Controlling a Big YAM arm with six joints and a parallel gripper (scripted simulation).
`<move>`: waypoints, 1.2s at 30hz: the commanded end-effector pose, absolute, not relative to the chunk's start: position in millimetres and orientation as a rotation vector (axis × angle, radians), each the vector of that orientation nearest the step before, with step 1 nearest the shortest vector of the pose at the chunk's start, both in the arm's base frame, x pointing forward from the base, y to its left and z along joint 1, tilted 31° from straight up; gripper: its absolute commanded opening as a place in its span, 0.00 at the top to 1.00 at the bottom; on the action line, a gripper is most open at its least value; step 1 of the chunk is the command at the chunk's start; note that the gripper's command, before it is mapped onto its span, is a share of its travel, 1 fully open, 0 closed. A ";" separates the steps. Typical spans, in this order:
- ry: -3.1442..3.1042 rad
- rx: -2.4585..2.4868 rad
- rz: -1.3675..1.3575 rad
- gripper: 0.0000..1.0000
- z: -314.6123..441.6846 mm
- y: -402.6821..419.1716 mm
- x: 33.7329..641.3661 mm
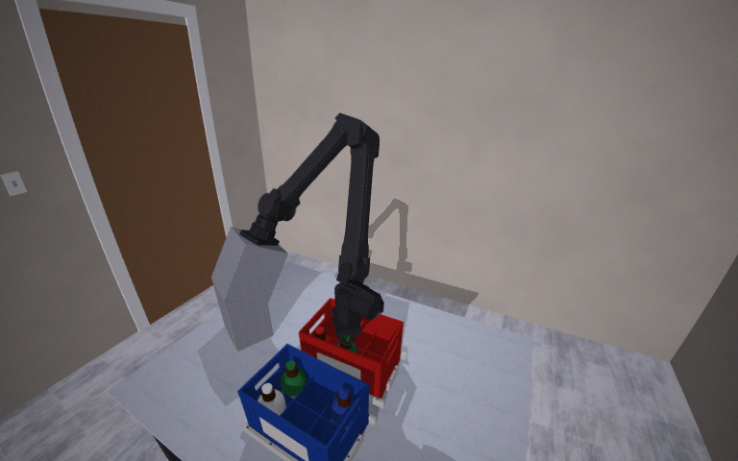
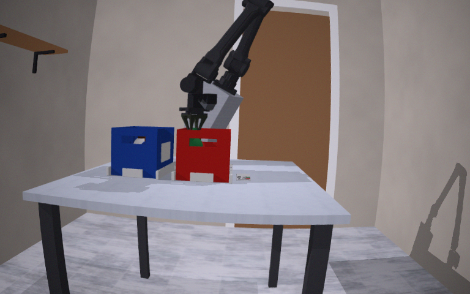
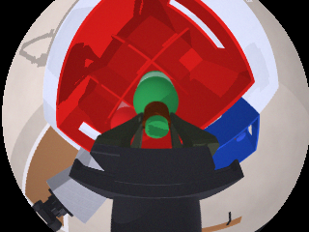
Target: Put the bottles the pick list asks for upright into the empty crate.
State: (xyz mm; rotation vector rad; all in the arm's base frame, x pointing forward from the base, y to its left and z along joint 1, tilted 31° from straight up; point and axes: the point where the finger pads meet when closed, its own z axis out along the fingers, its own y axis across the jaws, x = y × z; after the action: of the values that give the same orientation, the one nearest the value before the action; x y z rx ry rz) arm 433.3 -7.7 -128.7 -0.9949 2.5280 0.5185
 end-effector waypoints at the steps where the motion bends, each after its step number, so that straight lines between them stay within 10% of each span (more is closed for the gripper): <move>1: 2.513 -0.981 0.493 1.00 -128.4 -9.7 449.9; 36: 2.497 -0.973 0.473 1.00 -127.8 -7.5 456.6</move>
State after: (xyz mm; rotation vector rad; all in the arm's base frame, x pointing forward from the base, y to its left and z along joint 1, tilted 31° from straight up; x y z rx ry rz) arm 438.3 -1.6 -141.0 -0.9947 2.5258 0.5150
